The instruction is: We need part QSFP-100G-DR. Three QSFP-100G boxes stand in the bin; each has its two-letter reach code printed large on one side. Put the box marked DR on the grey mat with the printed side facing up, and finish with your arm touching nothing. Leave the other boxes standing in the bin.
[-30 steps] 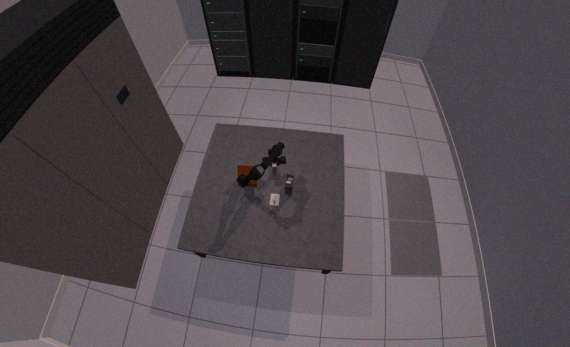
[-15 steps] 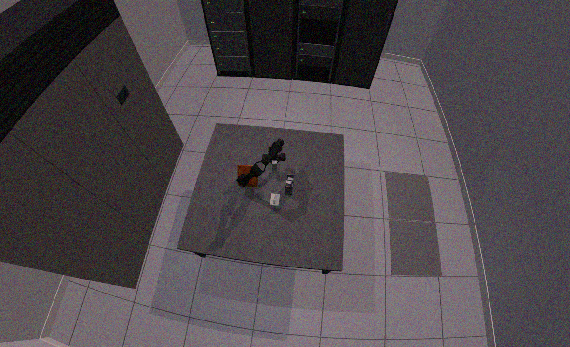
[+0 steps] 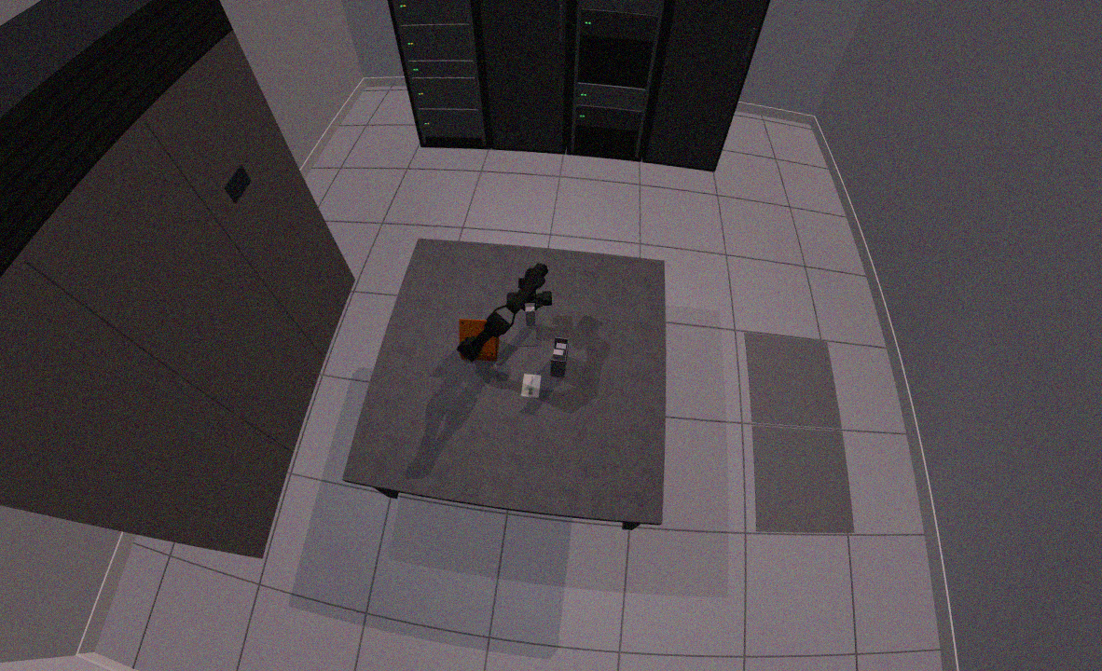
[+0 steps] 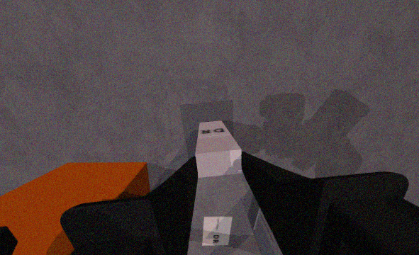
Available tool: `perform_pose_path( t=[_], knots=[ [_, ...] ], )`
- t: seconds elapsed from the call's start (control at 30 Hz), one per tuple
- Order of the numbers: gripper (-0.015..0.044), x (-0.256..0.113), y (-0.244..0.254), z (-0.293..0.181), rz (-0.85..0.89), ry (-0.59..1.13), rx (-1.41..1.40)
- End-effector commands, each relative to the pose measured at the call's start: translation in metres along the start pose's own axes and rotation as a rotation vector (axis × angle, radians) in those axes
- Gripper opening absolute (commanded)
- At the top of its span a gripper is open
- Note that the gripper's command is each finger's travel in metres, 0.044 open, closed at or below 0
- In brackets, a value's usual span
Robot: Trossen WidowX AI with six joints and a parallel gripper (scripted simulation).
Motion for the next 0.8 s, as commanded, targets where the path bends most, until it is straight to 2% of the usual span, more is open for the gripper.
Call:
perform_pose_path(
  t=[0.0,0.33,0.77],
  knots=[
    [0.0156,0.0,-0.002,0.009,0.003,-0.003,0.004],
    [0.0156,0.001,-0.004,0.027,0.003,-0.004,0.005],
    [0.0156,0.013,-0.004,0.027,0.003,-0.004,0.005]
  ],
)
Point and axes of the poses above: the point midway between the two fingers, 35 mm back from their tips, its own x axis out along the fingers, its own y axis across the jaws, z = x × y, the point moved 10 cm from there along -x, back along the fingers, and after that the axes turned 15 degrees about -x, right-handed, at the moved point
